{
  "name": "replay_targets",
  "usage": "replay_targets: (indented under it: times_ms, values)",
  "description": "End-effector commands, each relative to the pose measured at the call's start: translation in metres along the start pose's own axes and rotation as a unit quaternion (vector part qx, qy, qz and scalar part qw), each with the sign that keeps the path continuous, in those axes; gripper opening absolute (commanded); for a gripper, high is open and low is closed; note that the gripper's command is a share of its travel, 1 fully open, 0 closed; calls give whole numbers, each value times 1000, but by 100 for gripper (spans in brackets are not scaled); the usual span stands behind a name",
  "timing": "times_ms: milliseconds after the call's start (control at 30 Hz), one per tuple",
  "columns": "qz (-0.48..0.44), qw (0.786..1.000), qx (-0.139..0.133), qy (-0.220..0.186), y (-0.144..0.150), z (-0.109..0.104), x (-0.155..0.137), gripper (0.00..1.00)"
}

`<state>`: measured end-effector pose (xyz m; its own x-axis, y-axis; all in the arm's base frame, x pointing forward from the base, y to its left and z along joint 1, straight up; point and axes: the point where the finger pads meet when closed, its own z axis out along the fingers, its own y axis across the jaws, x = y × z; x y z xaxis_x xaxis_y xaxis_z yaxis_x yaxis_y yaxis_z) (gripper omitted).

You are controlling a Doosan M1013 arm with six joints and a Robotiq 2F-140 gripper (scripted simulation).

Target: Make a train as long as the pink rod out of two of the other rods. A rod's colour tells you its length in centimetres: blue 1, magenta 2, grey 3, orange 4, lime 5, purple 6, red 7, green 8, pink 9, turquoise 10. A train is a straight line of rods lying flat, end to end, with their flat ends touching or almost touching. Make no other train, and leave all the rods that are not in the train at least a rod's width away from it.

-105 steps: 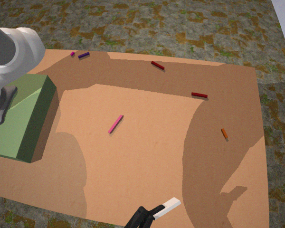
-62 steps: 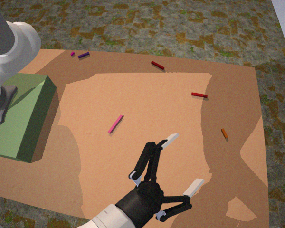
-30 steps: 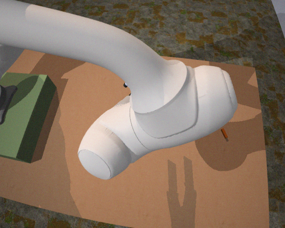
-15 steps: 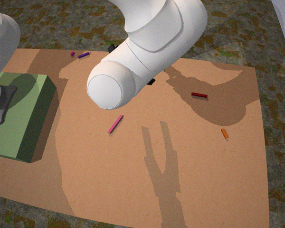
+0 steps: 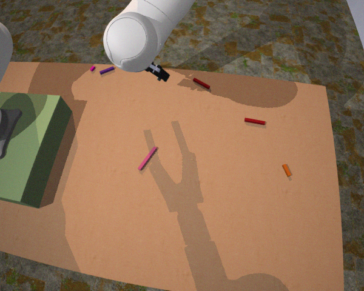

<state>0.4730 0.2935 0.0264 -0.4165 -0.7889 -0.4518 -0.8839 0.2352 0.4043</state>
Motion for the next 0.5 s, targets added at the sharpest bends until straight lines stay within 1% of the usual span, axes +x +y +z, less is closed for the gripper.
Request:
replay_targets:
  times_ms: [0,200,367,433,467]
  values:
    - [-28,999,-2,45,35,23,7,100]
    - [-81,991,-3,104,84,52,23,100]
    - [-134,979,0,153,125,72,40,100]
    - [-134,979,0,153,125,72,40,100]
    - [-161,971,2,176,143,81,49,100]
